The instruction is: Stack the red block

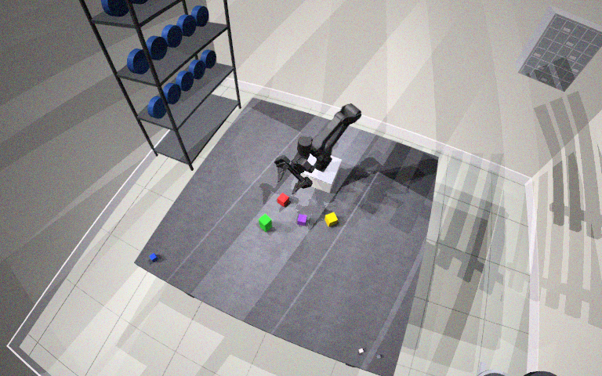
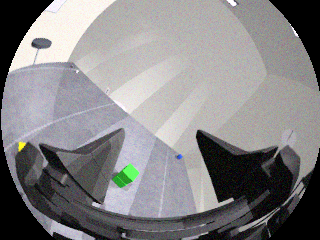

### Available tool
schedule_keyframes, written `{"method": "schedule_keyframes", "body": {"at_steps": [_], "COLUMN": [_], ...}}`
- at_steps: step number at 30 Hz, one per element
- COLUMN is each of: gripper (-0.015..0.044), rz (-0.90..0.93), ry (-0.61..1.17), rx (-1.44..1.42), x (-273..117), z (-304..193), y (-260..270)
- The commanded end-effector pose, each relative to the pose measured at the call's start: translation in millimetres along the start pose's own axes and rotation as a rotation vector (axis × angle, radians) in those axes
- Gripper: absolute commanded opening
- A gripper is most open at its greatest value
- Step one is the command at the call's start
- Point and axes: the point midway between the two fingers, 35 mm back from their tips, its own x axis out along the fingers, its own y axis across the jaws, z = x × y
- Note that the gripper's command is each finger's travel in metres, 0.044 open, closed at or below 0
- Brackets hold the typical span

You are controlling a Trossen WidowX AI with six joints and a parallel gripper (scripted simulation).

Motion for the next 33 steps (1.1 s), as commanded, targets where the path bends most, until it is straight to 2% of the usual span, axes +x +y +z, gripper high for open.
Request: {"method": "schedule_keyframes", "body": {"at_steps": [1, 2, 9, 16, 25, 33], "gripper": [0.0426, 0.044, 0.044, 0.044, 0.044, 0.044], "rz": [0.003, 0.01, 0.108, 0.195, 0.291, 0.366], "ry": [0.007, 0.026, 0.31, 0.619, 1.038, 1.428], "rx": [0.005, 0.022, 0.238, 0.433, 0.631, 0.748], "x": [0.6, 2.4, 18.6, 17.6, -6.8, -42.0], "z": [-1.1, -4.4, -50.3, -91.9, -128.8, -140.9], "y": [0.0, 0.2, 7.7, 22.1, 42.1, 52.9]}}
